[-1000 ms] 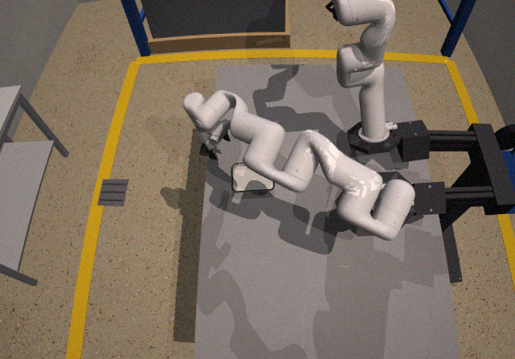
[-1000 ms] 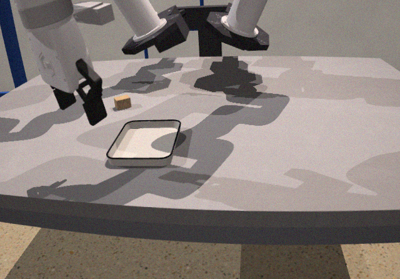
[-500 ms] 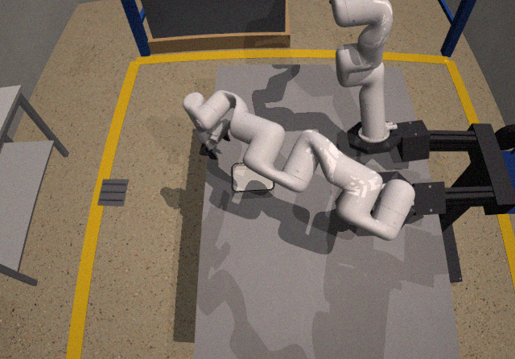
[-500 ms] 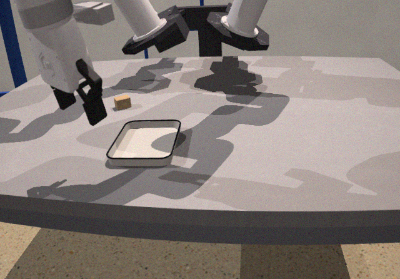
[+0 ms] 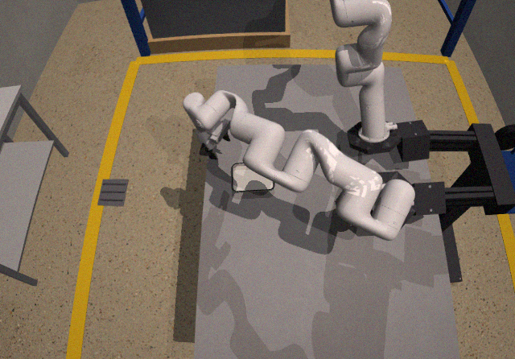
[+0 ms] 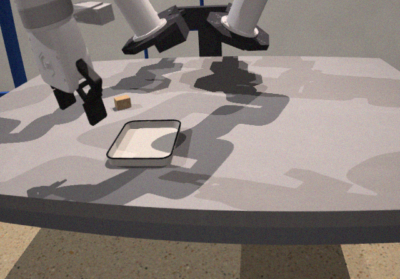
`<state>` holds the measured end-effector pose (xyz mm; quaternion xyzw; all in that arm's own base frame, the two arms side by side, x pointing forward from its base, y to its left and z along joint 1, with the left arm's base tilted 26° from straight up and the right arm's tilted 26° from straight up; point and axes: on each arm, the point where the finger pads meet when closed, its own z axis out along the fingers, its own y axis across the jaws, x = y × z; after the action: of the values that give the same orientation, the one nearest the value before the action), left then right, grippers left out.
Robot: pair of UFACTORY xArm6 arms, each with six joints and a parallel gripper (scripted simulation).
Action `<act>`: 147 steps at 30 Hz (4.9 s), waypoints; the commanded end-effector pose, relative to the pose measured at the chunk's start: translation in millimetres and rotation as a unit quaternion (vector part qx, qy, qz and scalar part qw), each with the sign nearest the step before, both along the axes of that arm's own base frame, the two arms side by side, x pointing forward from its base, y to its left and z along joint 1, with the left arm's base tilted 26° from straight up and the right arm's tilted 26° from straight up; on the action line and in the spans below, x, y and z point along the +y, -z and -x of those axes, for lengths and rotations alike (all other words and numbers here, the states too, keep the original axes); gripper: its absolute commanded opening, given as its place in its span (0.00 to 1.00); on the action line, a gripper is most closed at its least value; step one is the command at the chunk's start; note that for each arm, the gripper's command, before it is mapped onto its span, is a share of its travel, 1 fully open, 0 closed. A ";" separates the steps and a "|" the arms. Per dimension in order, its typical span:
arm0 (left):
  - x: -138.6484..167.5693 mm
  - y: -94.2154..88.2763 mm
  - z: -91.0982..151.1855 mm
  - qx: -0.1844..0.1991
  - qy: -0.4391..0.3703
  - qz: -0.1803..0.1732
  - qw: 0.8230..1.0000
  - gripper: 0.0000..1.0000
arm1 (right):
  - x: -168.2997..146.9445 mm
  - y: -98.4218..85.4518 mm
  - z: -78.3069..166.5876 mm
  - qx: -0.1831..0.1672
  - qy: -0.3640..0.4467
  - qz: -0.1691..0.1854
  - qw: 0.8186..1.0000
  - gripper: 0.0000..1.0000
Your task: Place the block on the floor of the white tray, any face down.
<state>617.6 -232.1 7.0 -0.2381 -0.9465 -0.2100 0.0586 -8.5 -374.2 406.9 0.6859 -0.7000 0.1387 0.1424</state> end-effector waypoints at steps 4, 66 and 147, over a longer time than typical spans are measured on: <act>-1.5 -2.5 -0.9 -0.002 0.001 0.001 1.000 1.00 | -0.1 -1.9 0.4 -0.001 0.002 0.002 1.000 1.00; -28.9 145.8 312.8 -0.011 0.223 -0.001 0.975 0.63 | -0.1 -1.9 0.4 -0.001 0.002 0.002 1.000 1.00; -18.9 170.8 307.9 -0.013 0.223 -0.004 0.975 0.53 | -0.1 -1.9 0.4 -0.001 0.002 0.002 1.000 1.00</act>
<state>308.8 -249.8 -163.9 -0.4396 -0.8695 -0.2252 0.0008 -8.8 -374.1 407.2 0.6847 -0.7011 0.1391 0.1424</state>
